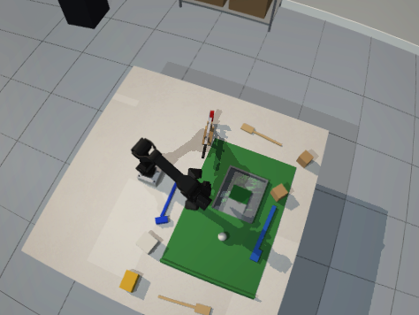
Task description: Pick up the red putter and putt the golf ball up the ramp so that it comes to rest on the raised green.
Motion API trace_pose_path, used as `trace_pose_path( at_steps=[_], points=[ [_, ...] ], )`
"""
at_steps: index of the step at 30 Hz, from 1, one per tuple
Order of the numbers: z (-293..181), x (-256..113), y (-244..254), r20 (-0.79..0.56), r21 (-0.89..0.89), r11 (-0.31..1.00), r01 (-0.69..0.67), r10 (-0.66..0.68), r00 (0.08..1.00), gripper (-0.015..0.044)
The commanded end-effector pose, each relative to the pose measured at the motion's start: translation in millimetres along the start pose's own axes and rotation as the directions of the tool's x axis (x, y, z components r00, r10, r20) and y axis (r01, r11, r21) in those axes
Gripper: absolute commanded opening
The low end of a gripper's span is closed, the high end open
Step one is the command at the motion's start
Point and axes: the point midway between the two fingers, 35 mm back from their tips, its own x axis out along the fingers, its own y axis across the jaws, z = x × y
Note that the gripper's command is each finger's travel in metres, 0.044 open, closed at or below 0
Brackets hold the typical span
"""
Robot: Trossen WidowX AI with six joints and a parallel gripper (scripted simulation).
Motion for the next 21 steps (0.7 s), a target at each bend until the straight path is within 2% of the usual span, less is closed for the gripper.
trace_pose_path(
  at_steps=[1, 4, 8, 14, 16, 21],
  points=[
    [16.7, 31.8, 45.5, -0.055, -0.353, 0.935, 0.022, -0.044, 0.998, 0.0440],
    [23.8, 52.7, 78.3, -0.074, -0.576, 0.817, 0.019, -0.076, 0.994, 0.0440],
    [25.6, 80.4, 125.8, -0.088, -0.815, 0.579, -0.007, -0.111, 0.990, 0.0440],
    [9.6, 119.5, 199.0, -0.090, -0.990, 0.124, -0.072, -0.146, 0.985, 0.0440],
    [6.3, 123.8, 207.3, -0.089, -0.995, 0.068, -0.080, -0.148, 0.985, 0.0440],
    [4.9, 123.9, 207.8, -0.089, -0.995, 0.068, -0.080, -0.148, 0.985, 0.0440]
  ],
)
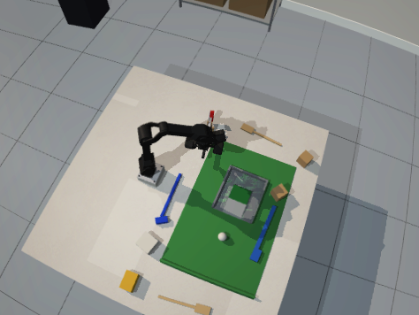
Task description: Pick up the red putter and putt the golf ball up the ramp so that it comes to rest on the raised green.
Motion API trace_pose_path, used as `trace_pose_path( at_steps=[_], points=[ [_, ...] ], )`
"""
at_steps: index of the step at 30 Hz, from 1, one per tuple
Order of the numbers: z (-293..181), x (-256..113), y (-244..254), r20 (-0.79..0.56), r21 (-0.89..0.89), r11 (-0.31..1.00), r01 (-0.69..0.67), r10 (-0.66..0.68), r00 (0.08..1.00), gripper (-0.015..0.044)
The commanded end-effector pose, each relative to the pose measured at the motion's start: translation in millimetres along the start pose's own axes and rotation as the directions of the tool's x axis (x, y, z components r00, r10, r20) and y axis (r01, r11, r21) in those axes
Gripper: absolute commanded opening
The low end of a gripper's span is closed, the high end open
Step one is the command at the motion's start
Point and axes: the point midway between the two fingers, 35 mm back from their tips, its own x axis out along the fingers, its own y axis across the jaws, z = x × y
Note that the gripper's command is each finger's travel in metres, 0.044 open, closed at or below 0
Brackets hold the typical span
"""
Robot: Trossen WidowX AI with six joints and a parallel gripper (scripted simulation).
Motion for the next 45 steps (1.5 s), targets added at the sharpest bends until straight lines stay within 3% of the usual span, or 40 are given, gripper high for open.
trace_pose_path(
  at_steps=[1, 21, 45],
  points=[
    [2.0, 3.3, 2.6, -0.010, -0.040, 0.999, 0.003, -0.004, 1.000, 0.0440],
    [-9.9, 47.1, 3.1, -0.010, -0.040, 0.999, 0.003, -0.003, 1.000, 0.0440],
    [-16.8, 71.1, 2.9, -0.011, -0.040, 0.999, 0.003, -0.003, 1.000, 0.0440]
  ],
)
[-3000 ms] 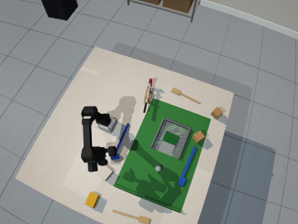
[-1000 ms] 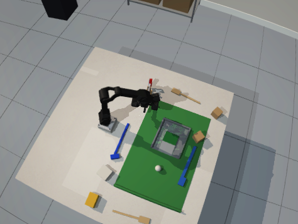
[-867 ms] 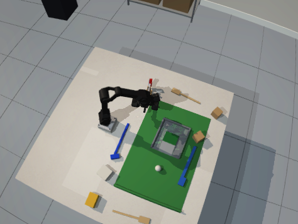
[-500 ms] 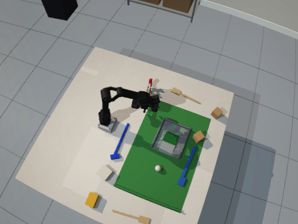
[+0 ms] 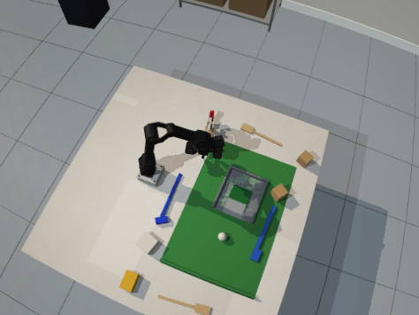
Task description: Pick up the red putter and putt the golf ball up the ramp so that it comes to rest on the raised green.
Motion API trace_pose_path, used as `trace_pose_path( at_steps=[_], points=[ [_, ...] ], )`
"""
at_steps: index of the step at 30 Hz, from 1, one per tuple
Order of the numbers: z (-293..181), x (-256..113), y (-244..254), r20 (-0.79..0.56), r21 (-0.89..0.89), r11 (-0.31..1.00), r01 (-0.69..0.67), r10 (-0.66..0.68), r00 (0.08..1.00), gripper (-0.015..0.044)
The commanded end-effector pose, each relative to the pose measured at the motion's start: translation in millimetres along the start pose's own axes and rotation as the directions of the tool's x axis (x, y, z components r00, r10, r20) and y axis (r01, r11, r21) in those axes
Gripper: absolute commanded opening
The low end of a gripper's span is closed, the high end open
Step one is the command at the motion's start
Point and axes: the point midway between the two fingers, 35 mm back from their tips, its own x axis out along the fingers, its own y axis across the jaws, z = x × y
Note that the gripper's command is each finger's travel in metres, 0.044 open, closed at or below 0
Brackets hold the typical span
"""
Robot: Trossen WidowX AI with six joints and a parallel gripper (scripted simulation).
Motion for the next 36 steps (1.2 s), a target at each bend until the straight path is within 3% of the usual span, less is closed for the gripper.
trace_pose_path(
  at_steps=[1, 5, 21, 29, 36],
  points=[
    [-3.7, 6.4, 2.2, -0.009, -0.001, 1.000, -0.008, 0.008, 1.000, 0.0440],
    [-3.7, 6.4, 2.2, -0.009, -0.001, 1.000, -0.008, 0.008, 1.000, 0.0440],
    [-1.3, 3.5, 0.8, -0.001, 0.001, 1.000, -0.003, 0.003, 1.000, 0.0020],
    [-0.3, 0.6, 0.2, -0.001, 0.001, 1.000, -0.003, 0.003, 1.000, 0.0000],
    [11.0, -33.6, -3.9, -0.001, 0.001, 1.000, -0.003, 0.003, 1.000, 0.0000]
  ],
)
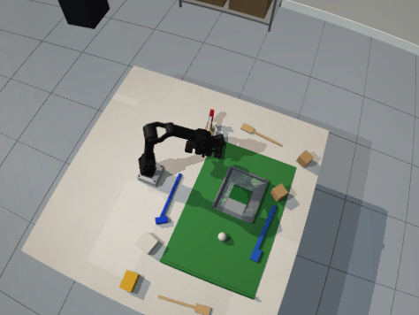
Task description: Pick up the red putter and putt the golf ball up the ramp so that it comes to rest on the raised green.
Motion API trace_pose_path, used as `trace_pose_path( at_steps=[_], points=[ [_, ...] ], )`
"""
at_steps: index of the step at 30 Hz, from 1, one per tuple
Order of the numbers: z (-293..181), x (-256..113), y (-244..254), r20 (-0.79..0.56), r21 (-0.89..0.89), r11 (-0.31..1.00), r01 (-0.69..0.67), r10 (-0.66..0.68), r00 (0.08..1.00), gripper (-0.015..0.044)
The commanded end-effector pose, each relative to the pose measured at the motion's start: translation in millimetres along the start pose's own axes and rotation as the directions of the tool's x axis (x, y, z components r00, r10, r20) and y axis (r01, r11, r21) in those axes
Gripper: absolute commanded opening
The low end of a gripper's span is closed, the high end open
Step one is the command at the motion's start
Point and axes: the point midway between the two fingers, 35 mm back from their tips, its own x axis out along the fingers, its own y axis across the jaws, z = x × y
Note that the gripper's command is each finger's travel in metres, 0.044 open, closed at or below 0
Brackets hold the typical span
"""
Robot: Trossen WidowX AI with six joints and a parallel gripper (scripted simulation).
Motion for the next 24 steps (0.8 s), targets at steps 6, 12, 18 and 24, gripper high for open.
trace_pose_path(
  at_steps=[6, 12, 18, 24],
  points=[
    [17.8, -58.7, -2.5, 0.012, -0.006, 1.000, 0.014, -0.014, 1.000, 0.0000],
    [22.3, -80.8, 0.8, 0.012, -0.005, 1.000, 0.014, -0.014, 1.000, 0.0000],
    [2.3, -79.2, -12.3, -0.005, 0.077, 0.996, 0.037, -0.036, 0.999, 0.0000],
    [-29.7, -91.0, -27.4, -0.029, 0.216, 0.974, 0.068, -0.063, 0.998, 0.0000]
  ],
)
